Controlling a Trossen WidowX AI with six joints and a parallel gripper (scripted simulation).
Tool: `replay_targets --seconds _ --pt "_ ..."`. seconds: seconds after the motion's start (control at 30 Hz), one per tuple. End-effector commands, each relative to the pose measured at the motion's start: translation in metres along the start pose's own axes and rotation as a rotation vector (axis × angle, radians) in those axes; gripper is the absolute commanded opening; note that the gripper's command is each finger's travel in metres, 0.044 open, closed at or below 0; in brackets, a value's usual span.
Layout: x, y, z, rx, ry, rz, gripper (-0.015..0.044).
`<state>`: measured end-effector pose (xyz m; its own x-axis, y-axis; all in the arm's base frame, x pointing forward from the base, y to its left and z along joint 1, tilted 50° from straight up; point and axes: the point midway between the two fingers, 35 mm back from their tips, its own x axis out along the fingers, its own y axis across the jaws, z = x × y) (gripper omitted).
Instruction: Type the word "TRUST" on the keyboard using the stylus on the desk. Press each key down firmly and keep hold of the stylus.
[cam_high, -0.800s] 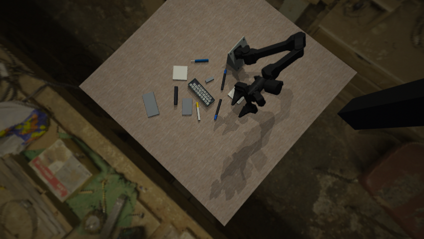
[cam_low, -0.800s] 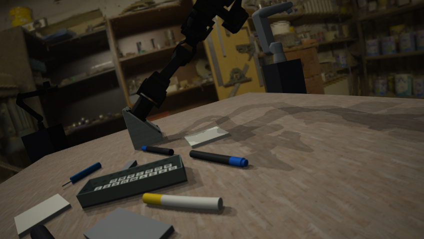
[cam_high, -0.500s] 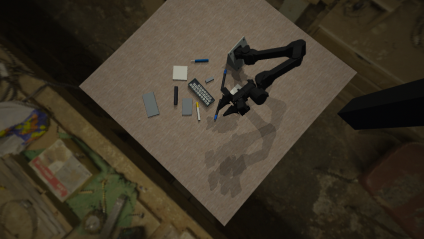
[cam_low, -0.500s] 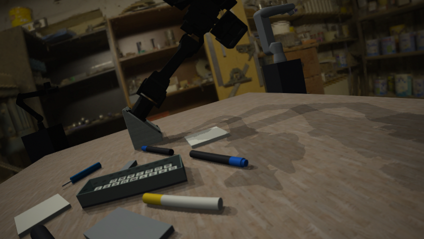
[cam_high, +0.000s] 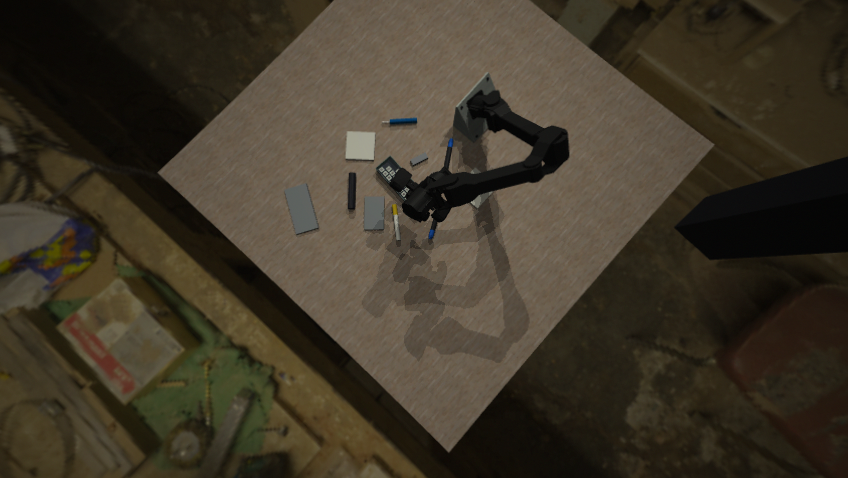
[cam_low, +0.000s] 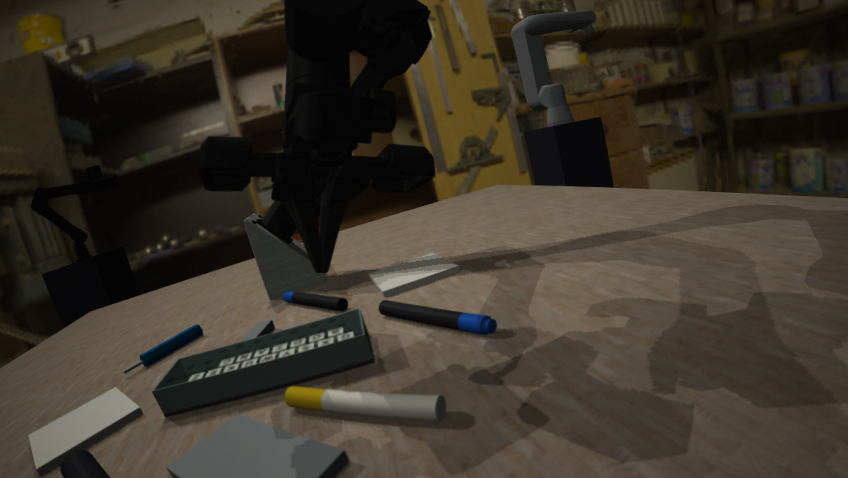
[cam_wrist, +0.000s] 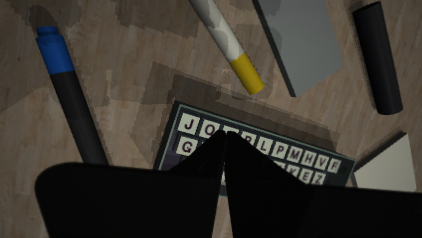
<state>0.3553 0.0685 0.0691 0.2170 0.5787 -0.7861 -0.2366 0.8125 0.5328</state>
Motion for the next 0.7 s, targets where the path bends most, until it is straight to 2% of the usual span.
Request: replay_targets --seconds 0.0,0.13,0.67 --pt "0.019 -0.005 -0.015 0.121 0.14 0.128 0.0" --pt "0.037 -0.007 -0.031 0.265 0.269 0.255 0.0" --pt "0.038 -0.01 -0.032 0.272 0.274 0.261 0.0"
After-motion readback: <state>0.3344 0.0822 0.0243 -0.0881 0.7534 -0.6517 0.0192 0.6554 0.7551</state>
